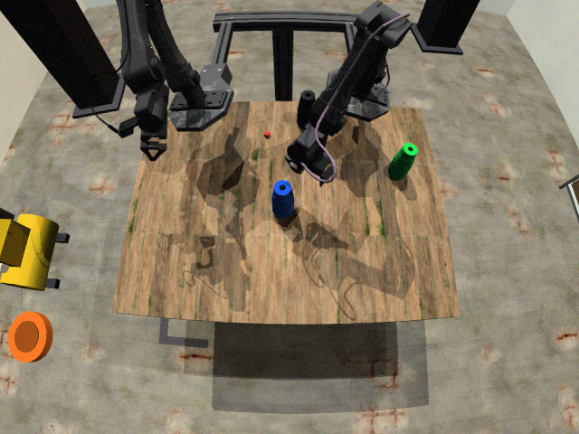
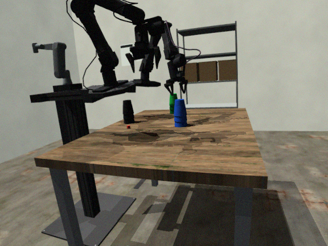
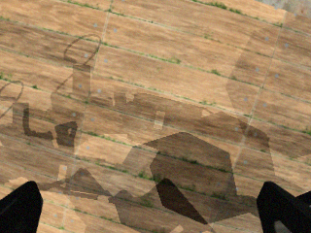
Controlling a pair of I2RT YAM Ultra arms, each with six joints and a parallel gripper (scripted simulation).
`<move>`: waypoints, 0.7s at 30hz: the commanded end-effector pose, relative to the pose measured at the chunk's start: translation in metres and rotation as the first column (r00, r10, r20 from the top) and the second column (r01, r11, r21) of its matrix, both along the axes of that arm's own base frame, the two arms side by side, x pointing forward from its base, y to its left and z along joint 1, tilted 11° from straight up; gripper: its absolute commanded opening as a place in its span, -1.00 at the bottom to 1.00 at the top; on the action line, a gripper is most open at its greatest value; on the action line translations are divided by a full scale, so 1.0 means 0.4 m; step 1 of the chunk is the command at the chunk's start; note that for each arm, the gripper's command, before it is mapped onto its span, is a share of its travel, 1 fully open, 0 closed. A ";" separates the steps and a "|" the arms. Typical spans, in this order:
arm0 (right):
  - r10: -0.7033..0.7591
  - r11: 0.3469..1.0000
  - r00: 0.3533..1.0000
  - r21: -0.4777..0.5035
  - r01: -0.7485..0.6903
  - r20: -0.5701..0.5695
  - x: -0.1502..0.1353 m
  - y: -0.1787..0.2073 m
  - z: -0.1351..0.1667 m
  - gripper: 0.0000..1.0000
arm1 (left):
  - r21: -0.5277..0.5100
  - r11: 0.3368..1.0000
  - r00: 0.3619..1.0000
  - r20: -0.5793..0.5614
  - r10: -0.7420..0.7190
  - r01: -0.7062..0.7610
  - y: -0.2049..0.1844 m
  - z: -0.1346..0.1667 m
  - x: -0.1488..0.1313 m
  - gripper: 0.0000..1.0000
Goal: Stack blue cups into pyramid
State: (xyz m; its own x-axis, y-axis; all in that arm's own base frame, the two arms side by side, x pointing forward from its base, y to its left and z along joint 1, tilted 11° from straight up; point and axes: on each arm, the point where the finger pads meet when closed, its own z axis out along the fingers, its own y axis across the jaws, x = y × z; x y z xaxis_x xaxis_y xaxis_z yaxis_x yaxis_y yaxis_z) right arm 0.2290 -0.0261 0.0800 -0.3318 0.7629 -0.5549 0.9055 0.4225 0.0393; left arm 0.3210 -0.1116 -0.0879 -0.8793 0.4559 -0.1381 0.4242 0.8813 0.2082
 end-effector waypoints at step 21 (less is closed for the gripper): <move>0.910 0.408 0.413 -0.123 -0.904 -0.015 -0.161 0.347 0.203 1.00 | -0.080 0.997 0.999 0.030 -0.018 0.020 -0.149 0.043 0.006 1.00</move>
State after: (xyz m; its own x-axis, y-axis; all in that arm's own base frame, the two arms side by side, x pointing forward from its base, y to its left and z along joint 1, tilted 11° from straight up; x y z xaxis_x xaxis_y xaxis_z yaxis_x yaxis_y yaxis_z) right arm 0.1783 0.1078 0.1426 -0.7779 0.1116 -0.6184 0.1270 0.9917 0.0191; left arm 0.3186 -0.1605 -0.0784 -0.8750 0.4484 -0.1824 0.4247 0.8919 0.1551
